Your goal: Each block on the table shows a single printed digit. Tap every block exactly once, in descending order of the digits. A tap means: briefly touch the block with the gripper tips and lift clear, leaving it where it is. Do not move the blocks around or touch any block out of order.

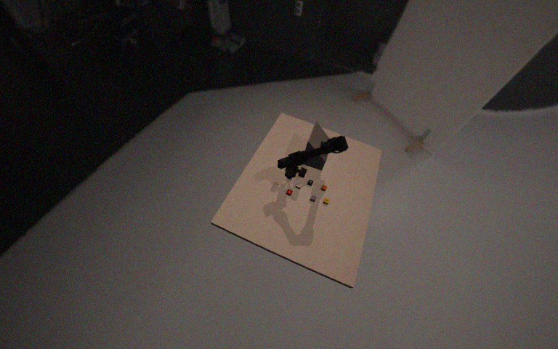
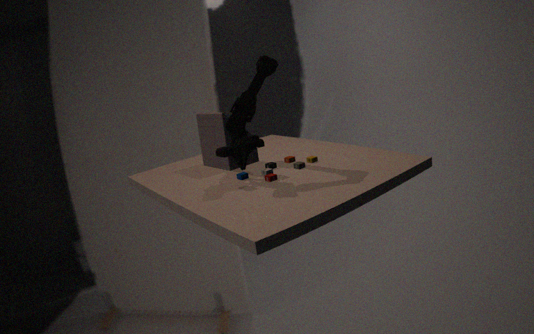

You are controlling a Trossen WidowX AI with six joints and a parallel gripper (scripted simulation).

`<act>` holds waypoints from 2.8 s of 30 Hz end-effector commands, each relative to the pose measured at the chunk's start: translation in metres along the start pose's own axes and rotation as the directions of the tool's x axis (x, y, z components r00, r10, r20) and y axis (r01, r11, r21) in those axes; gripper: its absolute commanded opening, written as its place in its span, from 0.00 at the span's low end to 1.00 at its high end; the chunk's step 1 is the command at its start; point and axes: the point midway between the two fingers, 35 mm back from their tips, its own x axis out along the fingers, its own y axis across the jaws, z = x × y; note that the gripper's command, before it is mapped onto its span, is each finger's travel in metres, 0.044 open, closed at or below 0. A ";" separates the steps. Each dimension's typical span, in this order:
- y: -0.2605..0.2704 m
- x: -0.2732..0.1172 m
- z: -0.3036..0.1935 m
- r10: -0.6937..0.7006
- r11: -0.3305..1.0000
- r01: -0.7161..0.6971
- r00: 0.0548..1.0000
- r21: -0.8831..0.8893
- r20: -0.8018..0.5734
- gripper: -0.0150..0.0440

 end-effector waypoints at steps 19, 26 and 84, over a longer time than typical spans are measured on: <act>0.001 -0.011 -0.001 0.007 1.000 -0.007 1.000 0.007 0.000 0.29; -0.002 -0.061 0.001 0.002 1.000 -0.002 1.000 0.008 0.000 0.29; 0.298 0.007 0.065 0.027 1.000 -0.027 1.000 0.006 0.001 0.29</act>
